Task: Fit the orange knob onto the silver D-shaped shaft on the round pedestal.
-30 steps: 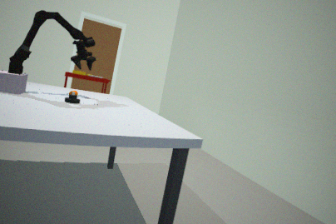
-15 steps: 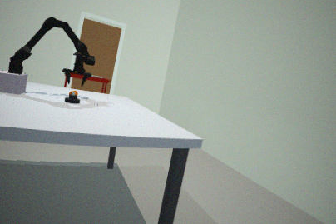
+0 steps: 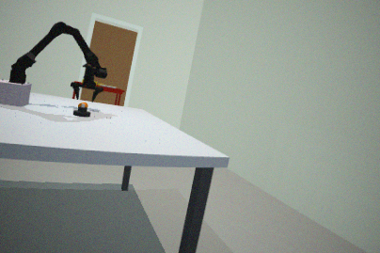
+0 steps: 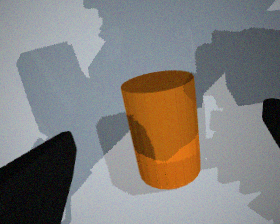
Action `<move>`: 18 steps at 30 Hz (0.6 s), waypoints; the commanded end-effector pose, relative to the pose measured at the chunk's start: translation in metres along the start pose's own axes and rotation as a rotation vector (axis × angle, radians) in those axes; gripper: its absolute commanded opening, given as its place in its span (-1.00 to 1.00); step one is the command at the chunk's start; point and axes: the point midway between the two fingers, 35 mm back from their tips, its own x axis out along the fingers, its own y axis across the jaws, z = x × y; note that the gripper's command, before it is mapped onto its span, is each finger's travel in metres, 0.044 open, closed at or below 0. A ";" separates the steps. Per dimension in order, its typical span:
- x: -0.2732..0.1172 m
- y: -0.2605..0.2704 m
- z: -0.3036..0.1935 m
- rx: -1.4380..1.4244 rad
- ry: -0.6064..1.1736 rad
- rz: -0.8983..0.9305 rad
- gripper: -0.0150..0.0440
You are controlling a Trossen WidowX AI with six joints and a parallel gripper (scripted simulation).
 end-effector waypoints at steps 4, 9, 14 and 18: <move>0.013 0.000 -0.002 -0.006 0.008 0.001 1.00; 0.021 0.000 -0.002 -0.006 0.008 0.001 1.00; 0.030 0.001 -0.002 -0.006 0.008 0.001 1.00; 0.036 0.001 -0.002 -0.006 0.008 0.001 1.00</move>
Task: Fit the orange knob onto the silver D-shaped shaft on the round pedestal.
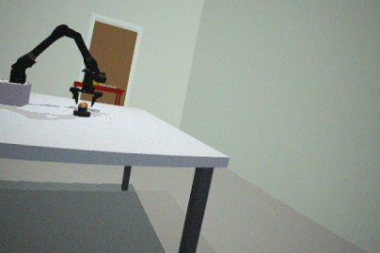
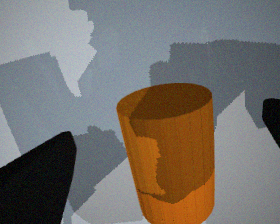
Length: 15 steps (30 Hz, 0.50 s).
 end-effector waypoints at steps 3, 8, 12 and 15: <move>0.010 0.001 -0.002 -0.005 0.007 -0.001 1.00; 0.010 0.001 -0.002 -0.005 0.007 -0.001 0.64; 0.010 0.001 -0.002 -0.005 0.007 -0.001 0.32; 0.010 0.001 -0.002 -0.005 0.007 -0.001 0.32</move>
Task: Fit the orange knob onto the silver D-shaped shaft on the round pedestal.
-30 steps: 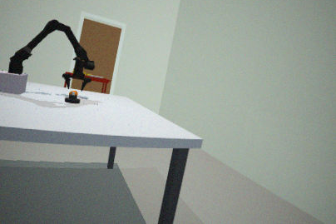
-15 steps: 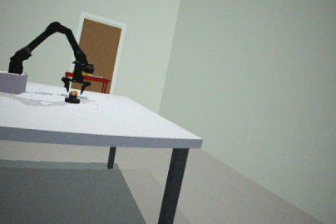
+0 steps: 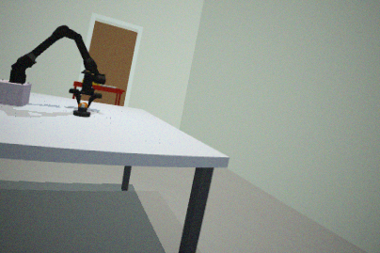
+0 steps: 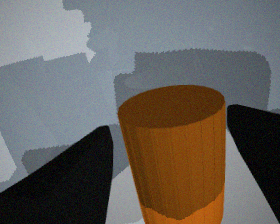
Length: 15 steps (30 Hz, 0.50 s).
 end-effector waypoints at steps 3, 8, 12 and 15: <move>0.000 -0.001 0.000 -0.005 0.003 -0.005 0.32; 0.000 -0.001 0.000 -0.005 0.003 -0.005 0.25; 0.000 -0.001 0.000 -0.005 0.003 -0.005 0.16; 0.000 -0.001 0.000 -0.005 0.003 -0.005 0.12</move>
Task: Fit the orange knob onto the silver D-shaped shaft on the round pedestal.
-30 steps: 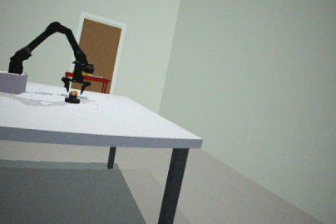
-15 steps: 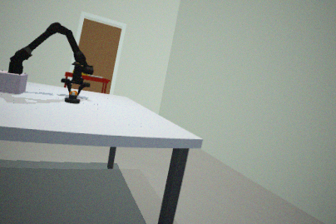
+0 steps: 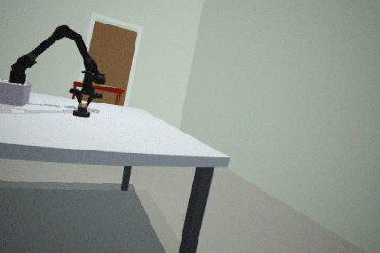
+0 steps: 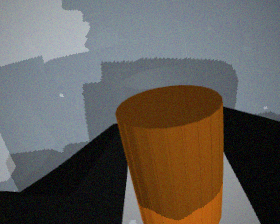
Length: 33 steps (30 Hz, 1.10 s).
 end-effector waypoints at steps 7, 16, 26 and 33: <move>-0.003 0.000 -0.003 -0.001 -0.065 0.000 0.12; -0.008 0.000 -0.012 0.000 -0.226 0.001 0.12; -0.013 -0.001 -0.022 -0.001 -0.394 0.002 0.12; -0.015 -0.001 -0.030 -0.001 -0.508 0.003 0.12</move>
